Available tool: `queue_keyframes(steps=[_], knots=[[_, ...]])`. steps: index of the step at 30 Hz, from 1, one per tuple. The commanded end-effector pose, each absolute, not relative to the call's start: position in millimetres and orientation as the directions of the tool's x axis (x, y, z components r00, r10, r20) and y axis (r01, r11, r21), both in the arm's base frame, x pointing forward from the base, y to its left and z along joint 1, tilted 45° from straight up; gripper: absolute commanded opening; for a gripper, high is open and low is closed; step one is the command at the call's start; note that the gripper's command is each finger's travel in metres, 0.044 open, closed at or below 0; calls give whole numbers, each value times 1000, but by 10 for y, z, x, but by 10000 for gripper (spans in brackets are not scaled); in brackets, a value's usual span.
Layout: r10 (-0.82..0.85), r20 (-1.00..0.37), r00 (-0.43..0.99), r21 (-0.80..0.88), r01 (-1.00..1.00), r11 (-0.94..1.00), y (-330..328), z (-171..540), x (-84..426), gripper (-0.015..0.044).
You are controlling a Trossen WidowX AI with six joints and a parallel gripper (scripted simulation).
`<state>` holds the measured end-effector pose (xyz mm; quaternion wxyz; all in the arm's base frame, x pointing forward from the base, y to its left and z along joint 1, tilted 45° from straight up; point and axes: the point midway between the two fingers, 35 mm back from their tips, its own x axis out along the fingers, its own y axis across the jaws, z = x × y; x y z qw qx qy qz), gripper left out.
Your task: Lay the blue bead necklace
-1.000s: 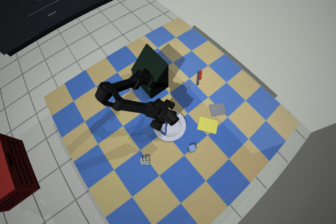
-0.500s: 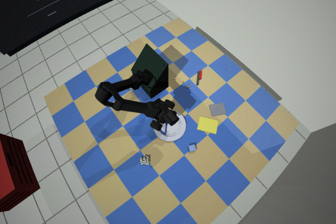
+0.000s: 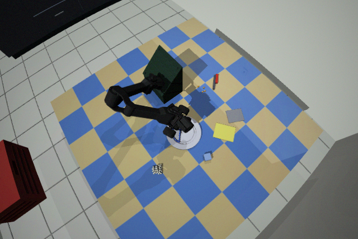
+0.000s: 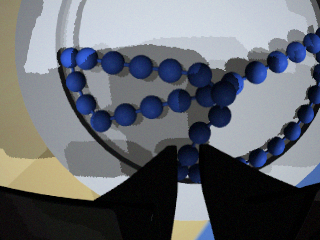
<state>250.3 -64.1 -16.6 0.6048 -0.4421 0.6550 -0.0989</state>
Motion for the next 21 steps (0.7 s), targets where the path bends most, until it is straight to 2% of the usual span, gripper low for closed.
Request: queue_keyframes(steps=[1,21], knots=[[-699,-705,122,-664,-459,590,-641,-163,2504,0],[-701,-702,124,-665,-465,584,-599,-126,2486,0]])
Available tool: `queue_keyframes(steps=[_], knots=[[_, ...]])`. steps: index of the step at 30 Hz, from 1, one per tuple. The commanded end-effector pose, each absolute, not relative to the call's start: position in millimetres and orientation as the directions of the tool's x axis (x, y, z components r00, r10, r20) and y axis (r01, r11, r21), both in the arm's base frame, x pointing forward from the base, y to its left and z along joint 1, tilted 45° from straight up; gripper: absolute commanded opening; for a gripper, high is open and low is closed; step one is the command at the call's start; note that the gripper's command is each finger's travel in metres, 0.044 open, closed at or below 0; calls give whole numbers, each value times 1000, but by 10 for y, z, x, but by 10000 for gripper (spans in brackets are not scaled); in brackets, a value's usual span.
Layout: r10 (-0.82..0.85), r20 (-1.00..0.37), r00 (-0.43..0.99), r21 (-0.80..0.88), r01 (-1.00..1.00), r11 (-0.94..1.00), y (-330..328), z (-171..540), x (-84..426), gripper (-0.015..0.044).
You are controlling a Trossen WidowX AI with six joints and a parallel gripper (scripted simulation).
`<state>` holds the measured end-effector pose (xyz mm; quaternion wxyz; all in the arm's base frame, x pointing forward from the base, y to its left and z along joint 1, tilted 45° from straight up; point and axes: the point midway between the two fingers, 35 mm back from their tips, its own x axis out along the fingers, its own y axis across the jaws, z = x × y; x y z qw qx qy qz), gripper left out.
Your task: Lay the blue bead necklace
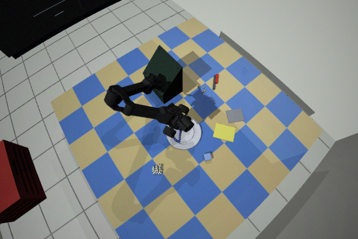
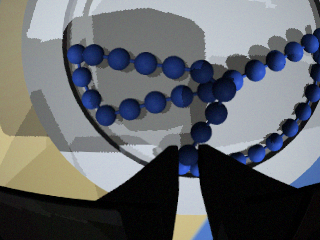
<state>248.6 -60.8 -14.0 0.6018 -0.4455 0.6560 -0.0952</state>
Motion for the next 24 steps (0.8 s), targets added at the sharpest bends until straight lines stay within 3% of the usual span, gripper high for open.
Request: queue_keyframes(steps=[1,16,24], knots=[[-701,-702,124,-665,-465,584,-593,-134,2475,0],[-701,-703,123,-664,-466,584,-584,-271,2359,0],[-699,-704,125,-666,-459,588,-564,-248,2368,210]])
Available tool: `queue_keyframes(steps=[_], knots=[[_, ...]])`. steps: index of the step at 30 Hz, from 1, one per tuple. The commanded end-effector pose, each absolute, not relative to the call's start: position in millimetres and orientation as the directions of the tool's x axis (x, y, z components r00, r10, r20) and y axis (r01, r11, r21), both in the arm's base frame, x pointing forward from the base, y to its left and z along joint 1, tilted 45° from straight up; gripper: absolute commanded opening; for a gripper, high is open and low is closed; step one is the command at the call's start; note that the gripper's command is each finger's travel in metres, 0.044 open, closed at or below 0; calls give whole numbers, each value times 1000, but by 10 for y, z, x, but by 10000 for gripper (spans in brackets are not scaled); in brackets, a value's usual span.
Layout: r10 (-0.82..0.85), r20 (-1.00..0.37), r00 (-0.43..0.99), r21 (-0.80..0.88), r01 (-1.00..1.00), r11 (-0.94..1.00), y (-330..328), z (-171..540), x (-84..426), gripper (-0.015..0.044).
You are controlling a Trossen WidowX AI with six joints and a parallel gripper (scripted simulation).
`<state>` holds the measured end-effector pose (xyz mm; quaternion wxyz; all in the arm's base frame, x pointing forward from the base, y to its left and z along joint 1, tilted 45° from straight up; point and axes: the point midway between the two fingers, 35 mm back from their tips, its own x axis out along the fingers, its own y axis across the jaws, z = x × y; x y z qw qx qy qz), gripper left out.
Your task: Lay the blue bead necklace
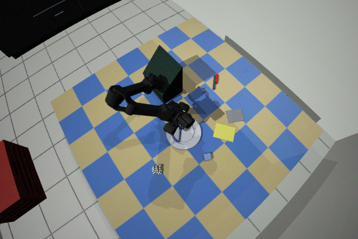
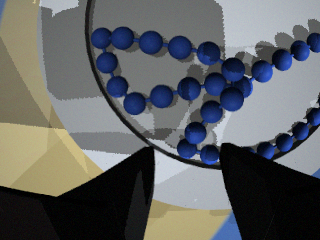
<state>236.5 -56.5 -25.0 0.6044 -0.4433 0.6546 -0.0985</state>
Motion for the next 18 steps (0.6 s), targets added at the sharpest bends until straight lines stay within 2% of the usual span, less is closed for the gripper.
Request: queue_keyframes(steps=[1,9,18], knots=[[-699,-704,125,-666,-459,588,-564,-248,2368,236],[-700,-704,122,-663,-467,585,-552,-237,2354,440],[-701,-703,123,-664,-466,585,-532,-217,2350,440]])
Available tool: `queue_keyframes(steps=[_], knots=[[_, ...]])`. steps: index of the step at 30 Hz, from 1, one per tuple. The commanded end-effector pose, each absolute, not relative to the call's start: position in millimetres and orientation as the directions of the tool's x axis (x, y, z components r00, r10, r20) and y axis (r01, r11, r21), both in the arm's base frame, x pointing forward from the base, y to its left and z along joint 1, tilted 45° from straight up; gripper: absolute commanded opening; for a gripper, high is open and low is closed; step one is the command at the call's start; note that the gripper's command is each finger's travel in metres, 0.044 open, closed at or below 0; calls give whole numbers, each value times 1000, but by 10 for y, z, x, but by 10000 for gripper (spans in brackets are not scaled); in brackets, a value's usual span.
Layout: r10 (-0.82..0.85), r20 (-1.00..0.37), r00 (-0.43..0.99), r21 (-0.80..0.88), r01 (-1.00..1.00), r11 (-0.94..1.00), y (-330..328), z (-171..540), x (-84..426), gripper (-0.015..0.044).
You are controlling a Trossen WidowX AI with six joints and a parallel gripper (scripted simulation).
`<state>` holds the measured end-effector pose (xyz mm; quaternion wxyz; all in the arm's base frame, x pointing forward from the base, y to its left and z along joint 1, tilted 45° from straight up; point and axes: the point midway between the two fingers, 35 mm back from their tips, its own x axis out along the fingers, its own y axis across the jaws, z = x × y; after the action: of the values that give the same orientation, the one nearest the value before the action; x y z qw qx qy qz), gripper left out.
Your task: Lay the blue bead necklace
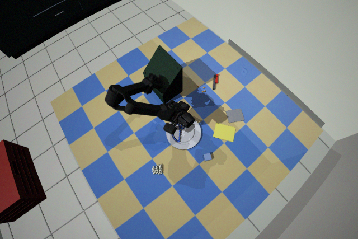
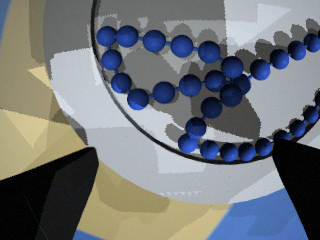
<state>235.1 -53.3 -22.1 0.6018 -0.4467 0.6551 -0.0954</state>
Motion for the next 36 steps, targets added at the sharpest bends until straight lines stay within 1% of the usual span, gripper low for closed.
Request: queue_keyframes(steps=[1,14,21,26,36], knots=[[-701,-703,123,-664,-466,585,-532,-217,2350,440],[-701,-703,123,-664,-466,585,-532,-217,2350,440],[-699,-704,124,-660,-476,580,-287,-1,2429,256],[-700,-704,124,-660,-477,580,-320,-35,2439,125],[-700,-703,126,-663,-473,581,-374,-88,2458,120]])
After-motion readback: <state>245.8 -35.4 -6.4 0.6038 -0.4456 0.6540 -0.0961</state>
